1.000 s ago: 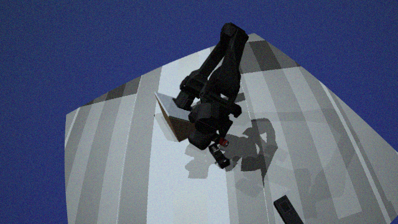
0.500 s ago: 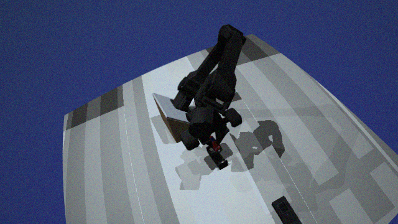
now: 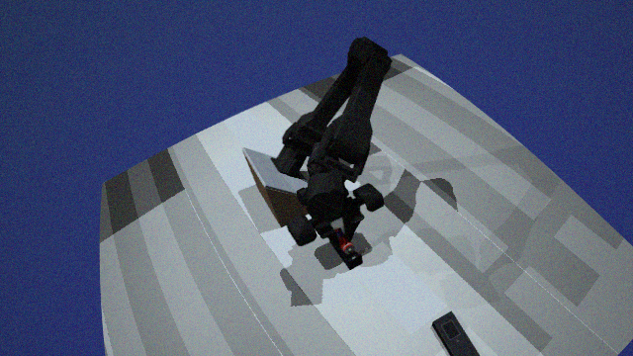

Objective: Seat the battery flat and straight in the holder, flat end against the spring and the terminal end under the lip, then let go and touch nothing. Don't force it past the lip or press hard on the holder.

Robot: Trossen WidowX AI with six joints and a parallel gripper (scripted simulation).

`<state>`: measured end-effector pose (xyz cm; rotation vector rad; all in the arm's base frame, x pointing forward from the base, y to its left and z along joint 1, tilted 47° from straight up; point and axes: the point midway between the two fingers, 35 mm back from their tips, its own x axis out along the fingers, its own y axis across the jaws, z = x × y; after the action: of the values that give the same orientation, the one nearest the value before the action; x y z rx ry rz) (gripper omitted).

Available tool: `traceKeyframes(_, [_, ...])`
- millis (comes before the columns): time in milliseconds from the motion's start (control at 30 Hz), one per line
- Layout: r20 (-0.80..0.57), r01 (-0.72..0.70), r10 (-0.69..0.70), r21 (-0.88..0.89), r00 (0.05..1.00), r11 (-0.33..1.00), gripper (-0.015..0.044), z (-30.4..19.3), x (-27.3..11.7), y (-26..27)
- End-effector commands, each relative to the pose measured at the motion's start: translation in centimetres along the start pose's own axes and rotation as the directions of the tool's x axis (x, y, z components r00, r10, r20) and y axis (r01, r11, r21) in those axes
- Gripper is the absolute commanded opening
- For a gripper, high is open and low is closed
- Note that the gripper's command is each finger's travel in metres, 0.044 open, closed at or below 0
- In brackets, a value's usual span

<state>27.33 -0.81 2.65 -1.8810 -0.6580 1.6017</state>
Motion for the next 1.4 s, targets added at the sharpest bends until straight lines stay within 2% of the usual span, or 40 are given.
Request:
traceKeyframes(0, [-0.049,0.004,-0.004,0.002,0.999,1.0,0.0076,0.1,0.7,-0.3])
traceKeyframes(1367, [-0.268,0.023,-0.008,0.051,0.963,0.998,0.0076,1.1,3.0,-0.6])
